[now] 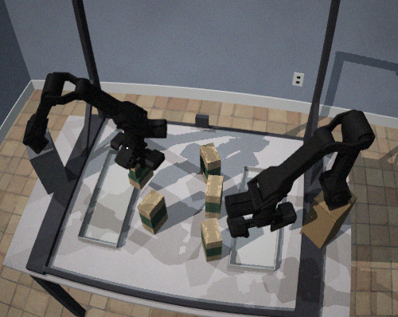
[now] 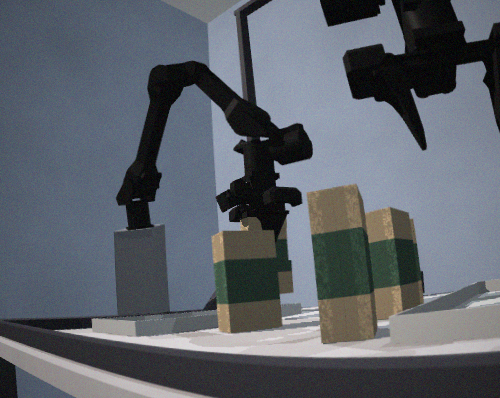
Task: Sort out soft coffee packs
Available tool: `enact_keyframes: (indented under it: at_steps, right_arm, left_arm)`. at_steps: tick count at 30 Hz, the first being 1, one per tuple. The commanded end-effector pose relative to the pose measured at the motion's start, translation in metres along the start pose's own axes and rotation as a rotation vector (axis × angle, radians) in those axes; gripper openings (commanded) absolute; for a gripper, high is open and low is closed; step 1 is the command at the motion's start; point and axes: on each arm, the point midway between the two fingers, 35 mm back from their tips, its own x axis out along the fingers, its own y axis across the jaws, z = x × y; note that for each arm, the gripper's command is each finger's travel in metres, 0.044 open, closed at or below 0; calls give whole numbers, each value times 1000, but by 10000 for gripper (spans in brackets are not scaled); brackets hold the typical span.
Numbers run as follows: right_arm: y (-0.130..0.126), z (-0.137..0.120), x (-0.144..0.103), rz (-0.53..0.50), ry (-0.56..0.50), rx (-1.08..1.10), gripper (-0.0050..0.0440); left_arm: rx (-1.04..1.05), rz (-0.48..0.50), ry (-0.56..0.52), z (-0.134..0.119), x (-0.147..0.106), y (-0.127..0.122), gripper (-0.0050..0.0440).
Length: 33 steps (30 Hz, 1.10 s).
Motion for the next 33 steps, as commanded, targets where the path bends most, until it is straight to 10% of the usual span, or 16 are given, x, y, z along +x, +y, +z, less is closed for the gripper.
enact_keyframes:
  at_steps: [1, 33]
  right_arm:
    - [-8, 4, -14, 42, 21, 10, 103]
    - [-90, 37, -9, 37, 19, 9, 103]
  left_arm:
    - [1, 19, -2, 0, -3, 4, 358]
    - [1, 19, -2, 0, -3, 4, 358]
